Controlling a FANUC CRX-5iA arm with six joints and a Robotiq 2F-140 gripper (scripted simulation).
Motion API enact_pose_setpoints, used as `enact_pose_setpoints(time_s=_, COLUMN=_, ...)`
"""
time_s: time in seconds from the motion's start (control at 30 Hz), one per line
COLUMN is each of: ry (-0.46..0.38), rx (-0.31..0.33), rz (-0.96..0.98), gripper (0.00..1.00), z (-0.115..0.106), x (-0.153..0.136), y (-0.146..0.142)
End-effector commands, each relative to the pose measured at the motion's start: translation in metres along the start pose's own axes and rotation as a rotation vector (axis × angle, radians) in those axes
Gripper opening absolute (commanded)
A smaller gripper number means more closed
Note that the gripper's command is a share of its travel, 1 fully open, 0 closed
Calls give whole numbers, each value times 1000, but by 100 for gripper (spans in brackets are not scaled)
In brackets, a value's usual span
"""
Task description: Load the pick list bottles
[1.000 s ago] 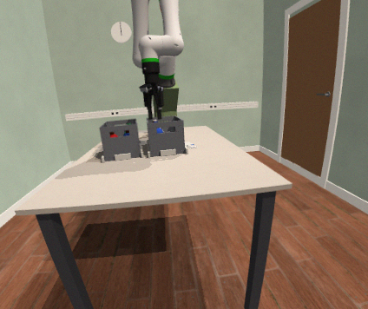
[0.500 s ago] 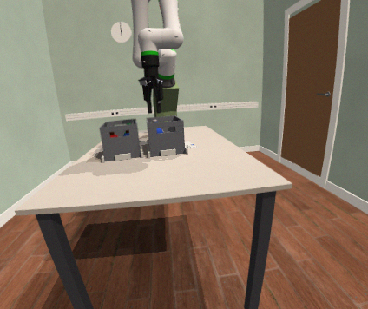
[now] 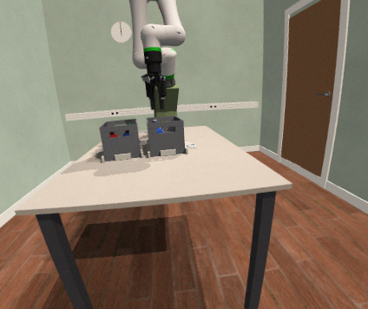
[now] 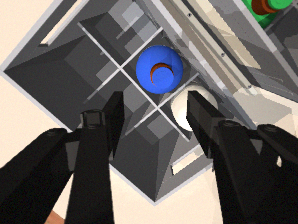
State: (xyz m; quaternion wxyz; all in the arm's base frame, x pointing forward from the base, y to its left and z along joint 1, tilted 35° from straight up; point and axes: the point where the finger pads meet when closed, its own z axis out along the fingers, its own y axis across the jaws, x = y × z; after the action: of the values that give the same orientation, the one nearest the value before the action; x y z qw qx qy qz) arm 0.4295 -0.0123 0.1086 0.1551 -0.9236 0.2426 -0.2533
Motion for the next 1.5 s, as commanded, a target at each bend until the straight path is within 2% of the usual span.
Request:
enact_pose_setpoints(time_s=0.0, ry=7, rx=-6, rz=1, gripper=44, z=-8, x=-17, y=-18)
enact_pose_setpoints(time_s=1.47, ry=7, rx=-6, rz=1, gripper=44, z=-60, x=-145, y=-149)
